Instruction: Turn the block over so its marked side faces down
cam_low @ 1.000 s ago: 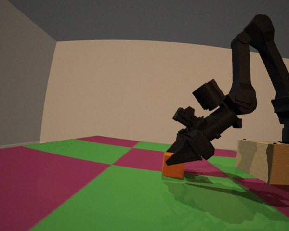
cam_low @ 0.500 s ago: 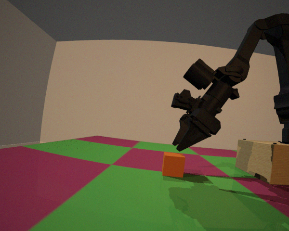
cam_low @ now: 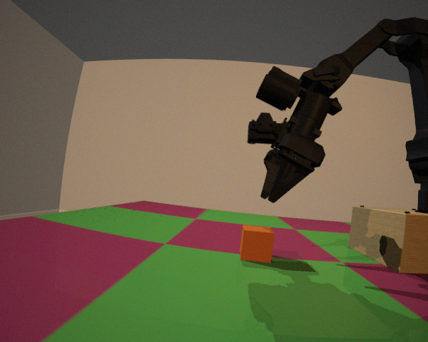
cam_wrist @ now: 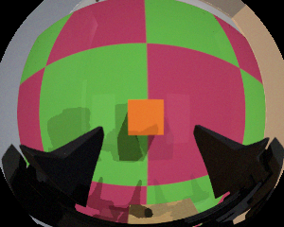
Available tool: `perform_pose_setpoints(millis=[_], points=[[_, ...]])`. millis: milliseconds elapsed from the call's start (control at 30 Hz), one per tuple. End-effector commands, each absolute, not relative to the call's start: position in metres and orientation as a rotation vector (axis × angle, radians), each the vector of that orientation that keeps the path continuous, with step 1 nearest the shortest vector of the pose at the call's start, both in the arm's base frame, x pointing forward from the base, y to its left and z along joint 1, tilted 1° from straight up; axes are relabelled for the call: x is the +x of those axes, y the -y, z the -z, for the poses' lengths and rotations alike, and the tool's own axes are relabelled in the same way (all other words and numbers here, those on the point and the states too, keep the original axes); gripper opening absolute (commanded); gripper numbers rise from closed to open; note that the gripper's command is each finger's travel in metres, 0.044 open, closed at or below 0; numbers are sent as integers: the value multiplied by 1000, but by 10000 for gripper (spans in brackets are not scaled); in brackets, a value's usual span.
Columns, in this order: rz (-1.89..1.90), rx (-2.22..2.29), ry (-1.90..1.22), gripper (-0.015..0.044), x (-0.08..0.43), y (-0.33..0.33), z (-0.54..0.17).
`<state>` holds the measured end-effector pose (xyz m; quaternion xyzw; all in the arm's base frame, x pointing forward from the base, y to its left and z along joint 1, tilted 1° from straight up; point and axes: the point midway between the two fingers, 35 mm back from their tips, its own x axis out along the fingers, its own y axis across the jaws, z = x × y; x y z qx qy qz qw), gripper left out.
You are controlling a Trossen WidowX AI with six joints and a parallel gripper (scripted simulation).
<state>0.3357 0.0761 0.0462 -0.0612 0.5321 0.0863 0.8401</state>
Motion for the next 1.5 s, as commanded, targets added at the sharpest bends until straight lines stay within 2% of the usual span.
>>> perform_pose_setpoints(millis=[0, 267, 1467], points=[[-178, -136, -1255, 440, 346, -79, -51], [-164, -161, -1506, 440, 357, -82, -65], [-164, -162, -1512, 440, 361, -82, 2]])
